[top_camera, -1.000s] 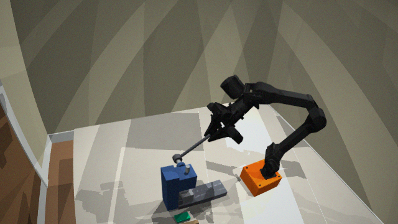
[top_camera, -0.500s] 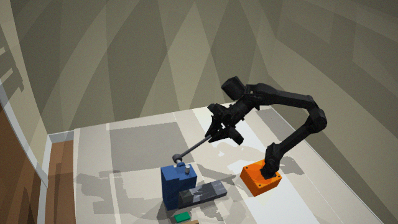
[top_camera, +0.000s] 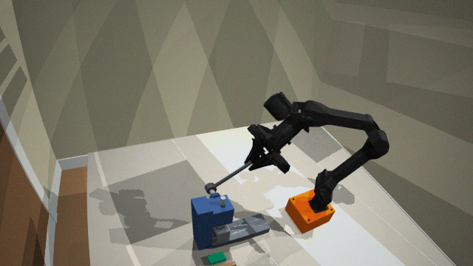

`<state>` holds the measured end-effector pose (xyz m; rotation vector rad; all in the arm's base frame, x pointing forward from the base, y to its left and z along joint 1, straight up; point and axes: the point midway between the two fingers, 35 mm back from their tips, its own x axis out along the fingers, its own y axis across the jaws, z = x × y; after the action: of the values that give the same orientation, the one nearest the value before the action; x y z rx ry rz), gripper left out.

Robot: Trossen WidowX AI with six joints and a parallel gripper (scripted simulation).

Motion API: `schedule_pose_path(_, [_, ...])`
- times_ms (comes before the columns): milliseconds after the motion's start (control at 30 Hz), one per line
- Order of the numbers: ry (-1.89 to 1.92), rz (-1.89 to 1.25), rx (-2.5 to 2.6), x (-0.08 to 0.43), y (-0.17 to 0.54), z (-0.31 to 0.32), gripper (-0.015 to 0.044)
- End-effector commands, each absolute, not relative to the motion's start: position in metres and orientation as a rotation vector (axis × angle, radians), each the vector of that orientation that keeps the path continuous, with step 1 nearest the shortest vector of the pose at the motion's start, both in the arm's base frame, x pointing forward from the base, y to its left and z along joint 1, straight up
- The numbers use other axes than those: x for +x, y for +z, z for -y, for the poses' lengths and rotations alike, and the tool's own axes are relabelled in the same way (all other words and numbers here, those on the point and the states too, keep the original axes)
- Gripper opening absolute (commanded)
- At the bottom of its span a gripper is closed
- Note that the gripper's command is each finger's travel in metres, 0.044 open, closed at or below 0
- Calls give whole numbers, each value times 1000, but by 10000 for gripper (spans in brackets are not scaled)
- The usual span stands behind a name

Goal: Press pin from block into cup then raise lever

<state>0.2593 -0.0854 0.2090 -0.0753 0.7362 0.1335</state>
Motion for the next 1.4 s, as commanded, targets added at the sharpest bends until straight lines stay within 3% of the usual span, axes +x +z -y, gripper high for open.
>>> schedule_pose_path(0, [127, -765, -64, 254, 198, 86, 0])
schedule_pose_path(1367, [126, -766, -64, 247, 180, 88, 0])
